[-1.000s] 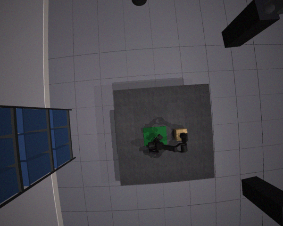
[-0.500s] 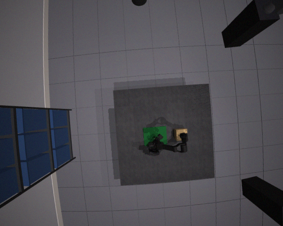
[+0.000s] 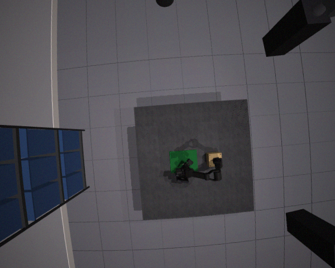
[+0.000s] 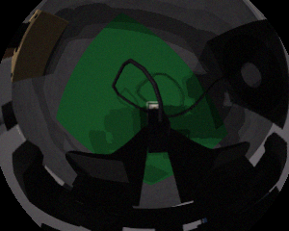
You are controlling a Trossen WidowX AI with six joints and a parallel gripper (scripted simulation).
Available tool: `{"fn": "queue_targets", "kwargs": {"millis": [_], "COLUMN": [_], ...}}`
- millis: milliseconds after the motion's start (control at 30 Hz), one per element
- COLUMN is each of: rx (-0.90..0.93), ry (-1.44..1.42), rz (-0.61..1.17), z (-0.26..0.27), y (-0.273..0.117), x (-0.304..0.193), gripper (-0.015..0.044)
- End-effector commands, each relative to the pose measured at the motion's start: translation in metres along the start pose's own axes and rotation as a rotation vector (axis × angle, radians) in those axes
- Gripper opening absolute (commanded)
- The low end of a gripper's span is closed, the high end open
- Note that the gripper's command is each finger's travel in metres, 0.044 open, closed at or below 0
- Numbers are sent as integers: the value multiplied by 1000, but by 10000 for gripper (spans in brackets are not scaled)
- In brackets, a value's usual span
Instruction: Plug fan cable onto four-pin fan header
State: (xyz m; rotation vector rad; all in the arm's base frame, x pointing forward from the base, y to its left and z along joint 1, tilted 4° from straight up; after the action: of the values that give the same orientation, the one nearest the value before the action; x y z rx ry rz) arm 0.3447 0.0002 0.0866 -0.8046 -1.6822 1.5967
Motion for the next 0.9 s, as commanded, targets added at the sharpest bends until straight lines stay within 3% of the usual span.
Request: {"fn": "queue_targets", "kwargs": {"millis": [0,867], "rx": [-4,-4], "ry": [4,3], "rz": [0,0], "z": [-2,-1], "y": [-1,0], "x": [-1,-1], "gripper": [0,0]}}
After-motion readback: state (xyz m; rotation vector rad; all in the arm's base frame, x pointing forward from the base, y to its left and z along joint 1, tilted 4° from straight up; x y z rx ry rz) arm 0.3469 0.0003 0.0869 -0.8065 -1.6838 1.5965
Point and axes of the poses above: the point midway between the two fingers, 35 mm back from their tips, its own y axis out along the fingers, its own z axis across the jaws, x = y × z, the point moved 10 cm from there along -y, back along the fingers, and after that the axes turned 5 degrees about y, right-handed, at the moved point
